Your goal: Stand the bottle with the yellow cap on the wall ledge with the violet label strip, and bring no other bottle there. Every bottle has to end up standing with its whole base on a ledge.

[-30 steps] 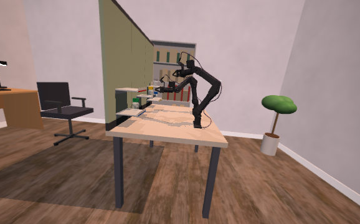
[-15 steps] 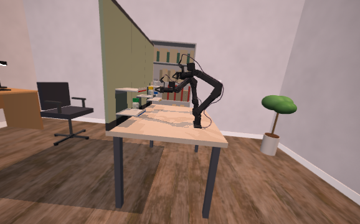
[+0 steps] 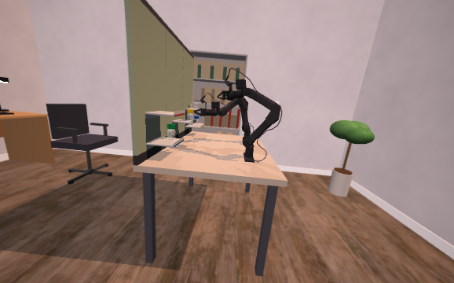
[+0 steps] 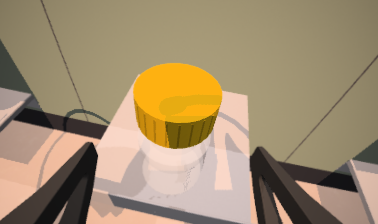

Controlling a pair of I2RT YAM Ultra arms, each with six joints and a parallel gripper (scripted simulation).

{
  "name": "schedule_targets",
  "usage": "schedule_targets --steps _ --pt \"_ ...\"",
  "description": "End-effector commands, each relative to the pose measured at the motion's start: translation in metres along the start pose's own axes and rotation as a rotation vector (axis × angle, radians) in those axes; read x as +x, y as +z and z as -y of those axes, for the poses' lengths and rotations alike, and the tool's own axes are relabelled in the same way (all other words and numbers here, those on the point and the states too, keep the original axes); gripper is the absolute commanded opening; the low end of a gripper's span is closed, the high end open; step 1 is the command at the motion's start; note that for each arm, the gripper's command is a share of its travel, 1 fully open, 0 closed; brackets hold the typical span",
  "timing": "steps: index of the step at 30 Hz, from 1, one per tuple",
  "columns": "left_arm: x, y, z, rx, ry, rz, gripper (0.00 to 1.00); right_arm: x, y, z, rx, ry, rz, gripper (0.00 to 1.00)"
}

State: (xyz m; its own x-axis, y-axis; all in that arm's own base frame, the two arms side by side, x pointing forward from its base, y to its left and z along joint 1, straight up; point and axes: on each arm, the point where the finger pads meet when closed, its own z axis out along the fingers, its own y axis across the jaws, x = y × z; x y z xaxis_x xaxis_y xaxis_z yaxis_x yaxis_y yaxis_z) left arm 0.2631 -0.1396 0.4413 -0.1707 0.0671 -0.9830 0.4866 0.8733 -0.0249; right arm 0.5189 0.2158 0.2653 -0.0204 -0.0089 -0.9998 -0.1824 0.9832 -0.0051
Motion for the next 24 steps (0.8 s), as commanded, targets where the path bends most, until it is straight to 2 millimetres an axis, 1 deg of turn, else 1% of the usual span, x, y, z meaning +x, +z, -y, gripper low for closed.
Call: schedule_targets --steps 1,10,12,13,14,24 --pt "-0.013 -0.006 -0.001 -0.005 0.001 0.052 0.89 -0.019 0.009 0.004 0.002 0.007 0.030 0.94" --pt "-0.013 -0.006 -0.001 -0.005 0.001 0.052 0.89 -0.020 0.023 0.004 0.002 0.007 0.030 0.94" --pt "-0.013 -0.006 -0.001 -0.005 0.001 0.052 0.89 -0.020 0.023 0.004 0.002 0.007 0.030 0.94" --pt "-0.013 -0.006 -0.001 -0.005 0.001 0.052 0.89 -0.024 0.023 0.006 0.007 0.010 0.038 0.94" --pt "-0.013 -0.006 -0.001 -0.005 0.001 0.052 0.89 -0.020 0.026 0.005 0.005 0.007 0.030 0.94" --pt "-0.013 -0.006 -0.001 -0.005 0.001 0.052 0.89 -0.021 0.041 0.005 0.003 0.007 0.030 0.94"
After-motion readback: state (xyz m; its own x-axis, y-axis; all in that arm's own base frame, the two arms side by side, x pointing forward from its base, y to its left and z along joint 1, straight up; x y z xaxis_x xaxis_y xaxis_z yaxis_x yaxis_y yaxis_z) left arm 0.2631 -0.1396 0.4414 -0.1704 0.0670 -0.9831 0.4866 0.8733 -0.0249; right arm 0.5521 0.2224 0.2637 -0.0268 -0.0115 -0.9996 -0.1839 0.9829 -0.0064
